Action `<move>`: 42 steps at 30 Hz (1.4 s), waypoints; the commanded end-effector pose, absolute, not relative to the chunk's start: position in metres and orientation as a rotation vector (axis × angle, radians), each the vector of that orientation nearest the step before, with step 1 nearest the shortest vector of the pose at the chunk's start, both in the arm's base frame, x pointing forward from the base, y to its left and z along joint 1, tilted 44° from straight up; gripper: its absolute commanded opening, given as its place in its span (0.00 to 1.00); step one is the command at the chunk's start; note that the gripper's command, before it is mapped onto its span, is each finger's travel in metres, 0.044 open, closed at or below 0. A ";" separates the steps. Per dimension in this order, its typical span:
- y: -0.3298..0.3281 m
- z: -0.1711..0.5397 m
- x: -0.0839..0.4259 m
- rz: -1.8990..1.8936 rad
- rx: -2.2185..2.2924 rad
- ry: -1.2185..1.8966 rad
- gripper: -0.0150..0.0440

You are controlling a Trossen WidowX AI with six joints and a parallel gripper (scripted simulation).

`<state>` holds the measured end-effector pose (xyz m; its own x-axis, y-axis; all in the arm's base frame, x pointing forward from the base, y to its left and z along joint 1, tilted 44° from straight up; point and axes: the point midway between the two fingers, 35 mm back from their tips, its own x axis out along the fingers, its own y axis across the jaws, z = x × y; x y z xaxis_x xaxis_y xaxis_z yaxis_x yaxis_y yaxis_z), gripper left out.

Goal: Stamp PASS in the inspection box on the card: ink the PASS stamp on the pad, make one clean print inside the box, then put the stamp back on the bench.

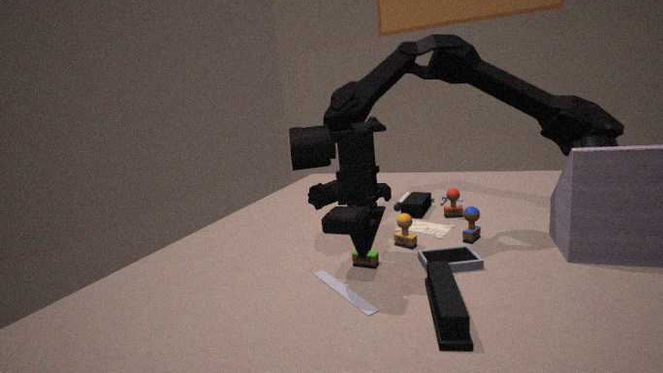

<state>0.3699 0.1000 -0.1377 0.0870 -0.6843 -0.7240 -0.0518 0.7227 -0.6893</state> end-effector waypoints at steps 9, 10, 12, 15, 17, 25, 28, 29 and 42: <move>0.106 -0.133 0.370 -0.523 -0.645 1.423 0.25; 0.107 -0.133 0.370 -0.523 -0.645 1.423 0.25; 0.107 -0.132 0.370 -0.523 -0.645 1.423 0.25; 0.108 -0.131 0.370 -0.523 -0.645 1.423 0.25; 0.109 -0.131 0.369 -0.523 -0.645 1.423 0.25; 0.112 -0.128 0.369 -0.524 -0.645 1.423 0.25; 0.113 -0.127 0.369 -0.524 -0.645 1.423 0.25; 0.113 -0.126 0.369 -0.524 -0.645 1.423 0.25; 0.118 -0.122 0.369 -0.524 -0.646 1.423 0.25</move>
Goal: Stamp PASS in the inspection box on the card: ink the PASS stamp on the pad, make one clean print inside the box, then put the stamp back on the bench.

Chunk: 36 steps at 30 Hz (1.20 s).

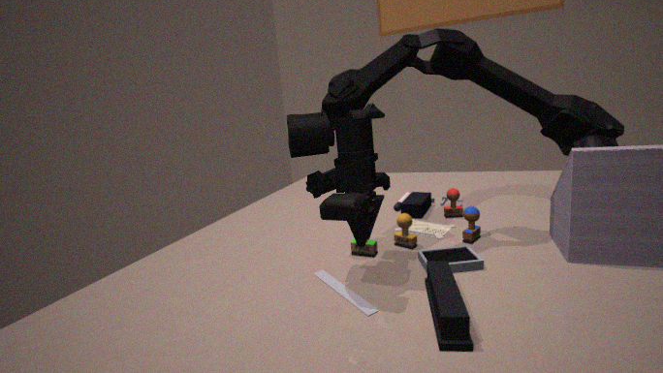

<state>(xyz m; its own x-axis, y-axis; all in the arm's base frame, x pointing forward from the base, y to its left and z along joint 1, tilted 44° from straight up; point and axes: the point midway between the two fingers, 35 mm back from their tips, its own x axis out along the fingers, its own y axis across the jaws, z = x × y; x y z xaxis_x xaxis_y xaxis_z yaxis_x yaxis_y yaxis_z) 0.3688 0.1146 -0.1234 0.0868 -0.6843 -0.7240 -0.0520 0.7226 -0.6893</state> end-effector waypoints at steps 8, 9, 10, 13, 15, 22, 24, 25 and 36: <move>0.120 -0.119 0.368 -0.524 -0.646 1.423 0.25; 0.121 -0.119 0.368 -0.524 -0.646 1.423 0.25; 0.121 -0.118 0.368 -0.524 -0.646 1.423 0.25; 0.122 -0.117 0.368 -0.524 -0.646 1.423 0.25; 0.123 -0.117 0.368 -0.524 -0.646 1.423 0.25; 0.125 -0.114 0.367 -0.524 -0.646 1.423 0.25; 0.126 -0.114 0.367 -0.524 -0.646 1.423 0.25; 0.126 -0.113 0.367 -0.524 -0.646 1.423 0.25; 0.130 -0.109 0.367 -0.525 -0.646 1.423 0.25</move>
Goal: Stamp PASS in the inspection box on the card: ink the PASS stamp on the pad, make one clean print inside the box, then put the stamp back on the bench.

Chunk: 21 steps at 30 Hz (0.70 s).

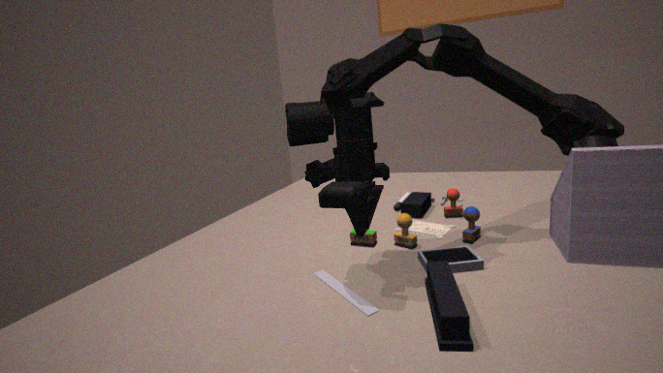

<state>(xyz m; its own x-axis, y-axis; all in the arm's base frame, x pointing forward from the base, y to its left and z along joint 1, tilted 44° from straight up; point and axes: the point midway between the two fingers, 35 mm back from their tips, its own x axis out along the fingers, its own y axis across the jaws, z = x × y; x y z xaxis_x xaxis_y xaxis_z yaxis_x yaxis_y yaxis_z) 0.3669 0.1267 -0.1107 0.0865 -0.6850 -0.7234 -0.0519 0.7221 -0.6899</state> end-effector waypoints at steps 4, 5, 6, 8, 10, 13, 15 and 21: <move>0.131 -0.108 0.366 -0.525 -0.646 1.423 0.25; 0.131 -0.107 0.366 -0.525 -0.646 1.423 0.25; 0.132 -0.107 0.366 -0.525 -0.646 1.423 0.25; 0.132 -0.106 0.366 -0.525 -0.646 1.423 0.25; 0.133 -0.106 0.366 -0.525 -0.646 1.423 0.25; 0.134 -0.105 0.366 -0.525 -0.646 1.423 0.25; 0.135 -0.104 0.365 -0.525 -0.646 1.423 0.25; 0.137 -0.102 0.365 -0.525 -0.647 1.423 0.25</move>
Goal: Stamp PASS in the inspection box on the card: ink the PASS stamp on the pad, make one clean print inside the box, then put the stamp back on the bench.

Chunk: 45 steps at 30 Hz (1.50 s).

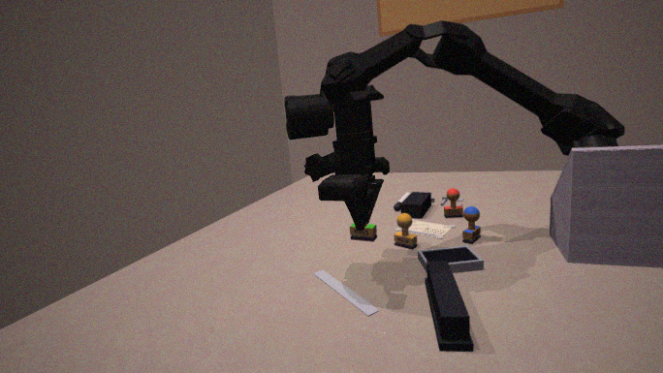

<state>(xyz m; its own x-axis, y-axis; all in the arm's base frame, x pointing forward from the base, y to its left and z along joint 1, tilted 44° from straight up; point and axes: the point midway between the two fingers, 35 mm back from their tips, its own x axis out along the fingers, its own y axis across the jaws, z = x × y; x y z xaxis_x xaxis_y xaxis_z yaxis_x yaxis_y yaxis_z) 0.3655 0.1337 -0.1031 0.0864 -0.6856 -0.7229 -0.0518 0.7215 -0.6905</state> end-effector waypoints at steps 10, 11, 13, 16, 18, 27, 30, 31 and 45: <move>0.140 -0.098 0.364 -0.526 -0.647 1.423 0.25; 0.140 -0.098 0.364 -0.526 -0.647 1.423 0.25; 0.141 -0.097 0.364 -0.526 -0.647 1.423 0.25; 0.141 -0.096 0.362 -0.526 -0.647 1.423 0.25; 0.140 -0.094 0.357 -0.526 -0.647 1.424 0.25; 0.134 -0.087 0.332 -0.525 -0.648 1.425 0.25; 0.131 -0.085 0.323 -0.525 -0.648 1.426 0.25; 0.130 -0.084 0.320 -0.525 -0.648 1.426 0.25; 0.113 -0.074 0.276 -0.525 -0.650 1.429 0.25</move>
